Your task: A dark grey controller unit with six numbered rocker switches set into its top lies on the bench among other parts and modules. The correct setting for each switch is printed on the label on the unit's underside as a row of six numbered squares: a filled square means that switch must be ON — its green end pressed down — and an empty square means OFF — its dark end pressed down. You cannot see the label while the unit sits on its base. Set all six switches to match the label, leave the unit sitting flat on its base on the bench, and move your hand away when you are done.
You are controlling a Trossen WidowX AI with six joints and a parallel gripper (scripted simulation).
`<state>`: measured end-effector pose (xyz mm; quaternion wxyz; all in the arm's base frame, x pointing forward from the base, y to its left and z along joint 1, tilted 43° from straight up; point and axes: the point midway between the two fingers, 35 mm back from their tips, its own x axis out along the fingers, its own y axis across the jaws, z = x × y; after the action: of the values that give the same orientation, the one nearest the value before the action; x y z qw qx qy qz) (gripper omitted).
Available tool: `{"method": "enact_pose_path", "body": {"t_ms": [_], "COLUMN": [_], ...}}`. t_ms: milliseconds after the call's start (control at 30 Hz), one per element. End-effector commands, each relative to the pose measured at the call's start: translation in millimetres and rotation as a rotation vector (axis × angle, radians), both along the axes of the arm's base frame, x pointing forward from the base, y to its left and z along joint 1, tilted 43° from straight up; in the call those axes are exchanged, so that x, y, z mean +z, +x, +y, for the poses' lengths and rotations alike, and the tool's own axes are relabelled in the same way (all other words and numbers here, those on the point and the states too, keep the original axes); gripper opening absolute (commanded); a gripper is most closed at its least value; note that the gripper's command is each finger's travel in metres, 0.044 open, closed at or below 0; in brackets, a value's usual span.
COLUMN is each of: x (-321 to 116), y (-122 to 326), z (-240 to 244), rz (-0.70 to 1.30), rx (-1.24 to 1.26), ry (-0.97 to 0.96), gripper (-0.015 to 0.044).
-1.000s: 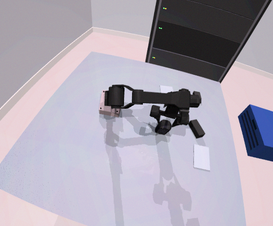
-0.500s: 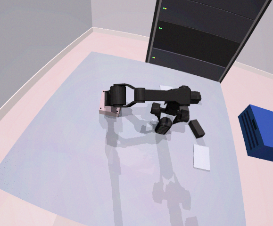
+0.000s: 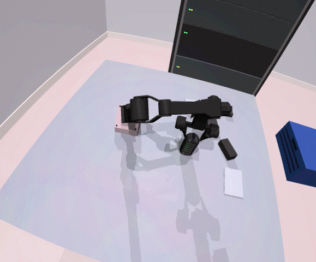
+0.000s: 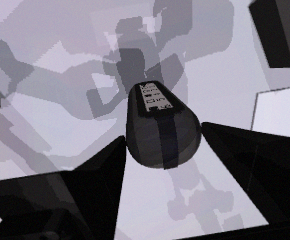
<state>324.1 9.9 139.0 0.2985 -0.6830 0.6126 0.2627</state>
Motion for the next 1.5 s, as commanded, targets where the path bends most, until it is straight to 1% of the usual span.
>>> {"method": "enact_pose_path", "body": {"t_ms": [0, 1467], "x": [-9, -42], "y": [0, 0], "z": [4, 35], "rz": [0.014, 0.014], "rx": [-0.006, -0.006], "ry": [0.005, 0.006], "gripper": [0.0337, 0.0338]}}
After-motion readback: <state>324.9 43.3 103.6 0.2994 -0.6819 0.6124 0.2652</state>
